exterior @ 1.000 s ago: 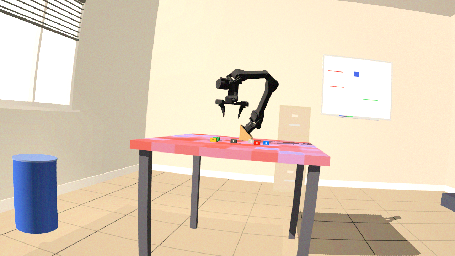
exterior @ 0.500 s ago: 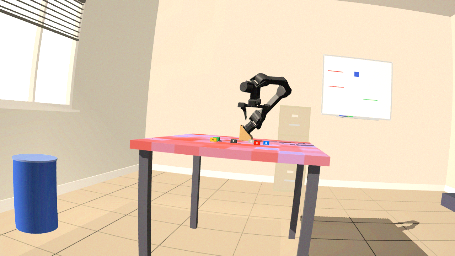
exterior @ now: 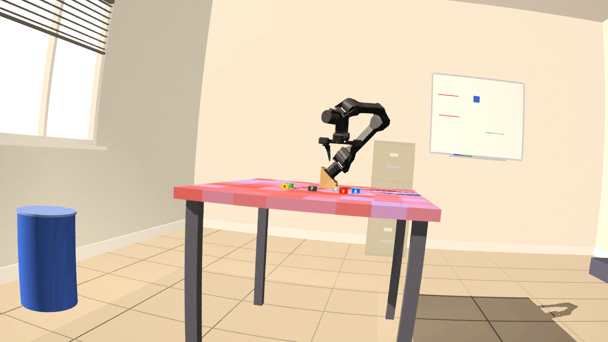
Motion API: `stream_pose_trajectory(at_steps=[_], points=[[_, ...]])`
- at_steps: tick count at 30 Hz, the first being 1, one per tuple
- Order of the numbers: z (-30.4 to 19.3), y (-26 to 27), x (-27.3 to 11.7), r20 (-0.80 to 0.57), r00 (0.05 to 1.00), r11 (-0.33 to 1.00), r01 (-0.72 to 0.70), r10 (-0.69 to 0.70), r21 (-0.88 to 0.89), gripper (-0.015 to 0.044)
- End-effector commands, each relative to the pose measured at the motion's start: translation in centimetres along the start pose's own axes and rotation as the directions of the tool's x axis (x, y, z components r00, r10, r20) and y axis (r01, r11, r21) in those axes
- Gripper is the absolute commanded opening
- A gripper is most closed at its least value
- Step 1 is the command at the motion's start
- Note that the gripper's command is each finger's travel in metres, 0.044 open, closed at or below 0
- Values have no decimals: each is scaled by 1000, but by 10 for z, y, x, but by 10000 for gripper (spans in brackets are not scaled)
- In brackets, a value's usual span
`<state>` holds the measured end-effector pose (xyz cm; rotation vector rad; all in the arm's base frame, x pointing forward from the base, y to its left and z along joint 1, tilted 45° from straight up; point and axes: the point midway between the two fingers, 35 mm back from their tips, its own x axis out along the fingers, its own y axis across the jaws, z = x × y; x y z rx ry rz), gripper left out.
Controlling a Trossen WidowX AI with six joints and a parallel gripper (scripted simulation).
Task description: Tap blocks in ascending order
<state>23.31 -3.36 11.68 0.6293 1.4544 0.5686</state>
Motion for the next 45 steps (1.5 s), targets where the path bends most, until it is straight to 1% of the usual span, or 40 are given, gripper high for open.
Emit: stream_pose_trajectory(at_steps=[1,4,9,12,34,40,45], points=[[0,1,0,0,1000,1000,-5,5,6,400],[7,11,0,4,1000,1000,1,-1,-1,400],[32,63,-1,5,1000,1000,-3,3,0,400],[36,74,-1,2,1000,1000,-8,8,4,400],[37,73,-1,2,1000,1000,-8,8,4,400],[95,38,-1,5,1000,1000,-6,6,1,400],[101,33,-1,5,1000,1000,-6,6,1,400]])
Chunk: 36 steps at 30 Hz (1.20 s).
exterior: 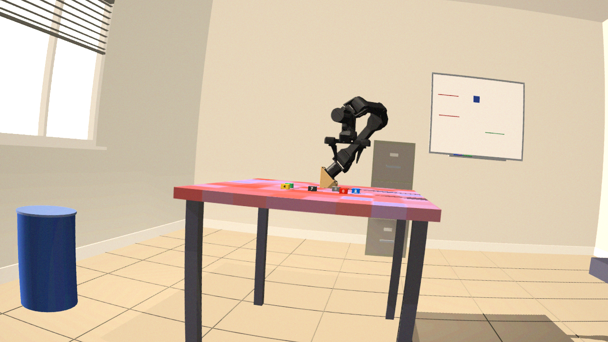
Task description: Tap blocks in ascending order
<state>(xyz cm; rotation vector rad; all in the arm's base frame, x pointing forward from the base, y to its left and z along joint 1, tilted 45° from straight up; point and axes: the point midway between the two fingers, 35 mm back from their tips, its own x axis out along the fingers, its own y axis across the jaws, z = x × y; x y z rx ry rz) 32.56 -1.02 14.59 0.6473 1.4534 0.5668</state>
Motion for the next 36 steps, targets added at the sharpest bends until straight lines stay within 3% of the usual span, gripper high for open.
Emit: stream_pose_trajectory(at_steps=[1,20,28,36], points=[[10,-6,0,2,1000,1000,4,-4,-11,400],[10,-9,0,3,1000,1000,5,-5,-11,400],[6,-130,-1,3,1000,1000,11,-11,-11,400],[5,-134,-1,3,1000,1000,10,-10,-11,400]])
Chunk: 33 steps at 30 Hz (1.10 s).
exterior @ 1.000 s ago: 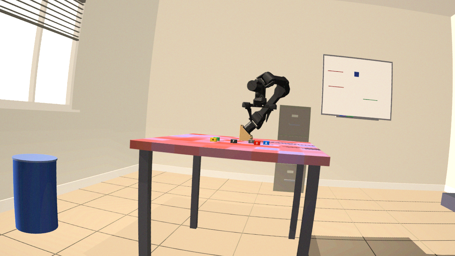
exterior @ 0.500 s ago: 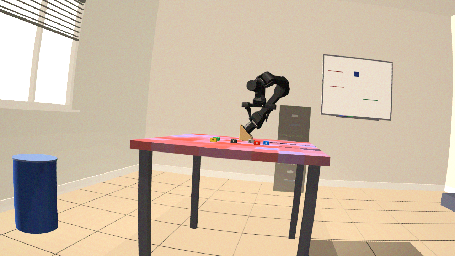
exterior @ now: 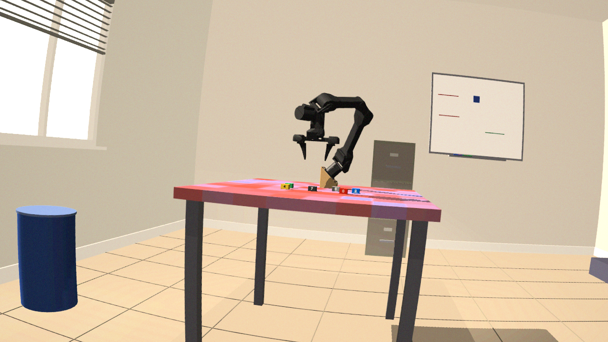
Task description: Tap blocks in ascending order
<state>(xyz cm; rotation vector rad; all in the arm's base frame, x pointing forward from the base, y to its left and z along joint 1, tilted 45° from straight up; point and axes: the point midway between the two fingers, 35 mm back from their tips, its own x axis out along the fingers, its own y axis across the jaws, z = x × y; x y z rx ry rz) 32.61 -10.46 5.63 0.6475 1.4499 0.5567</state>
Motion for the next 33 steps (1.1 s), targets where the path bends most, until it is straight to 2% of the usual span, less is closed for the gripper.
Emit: stream_pose_trajectory(at_steps=[1,16,24,33], points=[[0,-4,1,-4,1000,1000,5,-5,-16,400],[0,-6,1,-4,1000,1000,5,-5,-16,400],[16,-99,-1,-2,1000,1000,11,-11,-17,400],[16,-102,-1,-2,1000,1000,11,-11,-18,400]])
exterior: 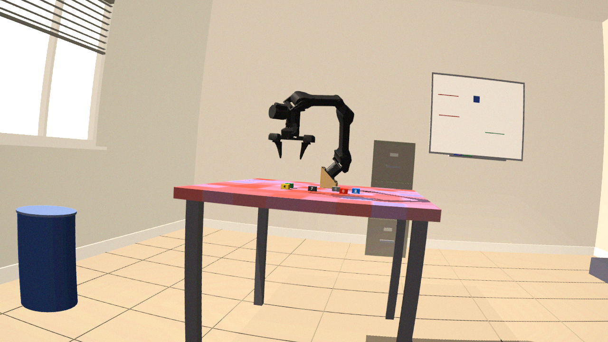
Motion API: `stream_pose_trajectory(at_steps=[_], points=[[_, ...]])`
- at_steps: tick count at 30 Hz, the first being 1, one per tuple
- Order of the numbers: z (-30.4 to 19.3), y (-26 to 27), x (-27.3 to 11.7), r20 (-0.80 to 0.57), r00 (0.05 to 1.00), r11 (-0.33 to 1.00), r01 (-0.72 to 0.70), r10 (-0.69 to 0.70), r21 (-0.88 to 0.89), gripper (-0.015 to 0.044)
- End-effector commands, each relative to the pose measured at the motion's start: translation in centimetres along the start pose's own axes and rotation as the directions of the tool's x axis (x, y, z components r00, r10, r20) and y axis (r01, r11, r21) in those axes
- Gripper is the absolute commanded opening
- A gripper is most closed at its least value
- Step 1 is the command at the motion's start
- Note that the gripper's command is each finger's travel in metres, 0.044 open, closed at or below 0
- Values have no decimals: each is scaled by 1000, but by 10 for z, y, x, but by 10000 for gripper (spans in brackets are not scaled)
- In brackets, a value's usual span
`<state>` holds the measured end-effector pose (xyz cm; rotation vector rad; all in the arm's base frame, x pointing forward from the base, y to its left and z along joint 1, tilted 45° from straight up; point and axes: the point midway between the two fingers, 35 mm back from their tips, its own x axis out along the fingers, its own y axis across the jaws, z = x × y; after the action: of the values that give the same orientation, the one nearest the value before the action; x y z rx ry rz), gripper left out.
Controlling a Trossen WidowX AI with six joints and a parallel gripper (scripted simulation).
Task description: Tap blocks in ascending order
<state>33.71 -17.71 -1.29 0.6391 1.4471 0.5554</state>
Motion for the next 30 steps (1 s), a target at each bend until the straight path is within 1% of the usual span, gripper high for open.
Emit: stream_pose_trajectory(at_steps=[1,14,16,19,22,28,30], points=[[1,-2,0,-4,1000,1000,5,-5,-12,400],[2,1,0,-4,1000,1000,6,-6,-11,400],[8,27,-3,-4,1000,1000,9,-10,-10,400],[14,81,-5,-3,1000,1000,13,-13,-7,400],[13,119,-5,-3,1000,1000,12,-12,-7,400],[-4,209,0,-6,1000,1000,-3,3,-9,400],[-9,223,1,-7,1000,1000,-7,7,-9,400]])
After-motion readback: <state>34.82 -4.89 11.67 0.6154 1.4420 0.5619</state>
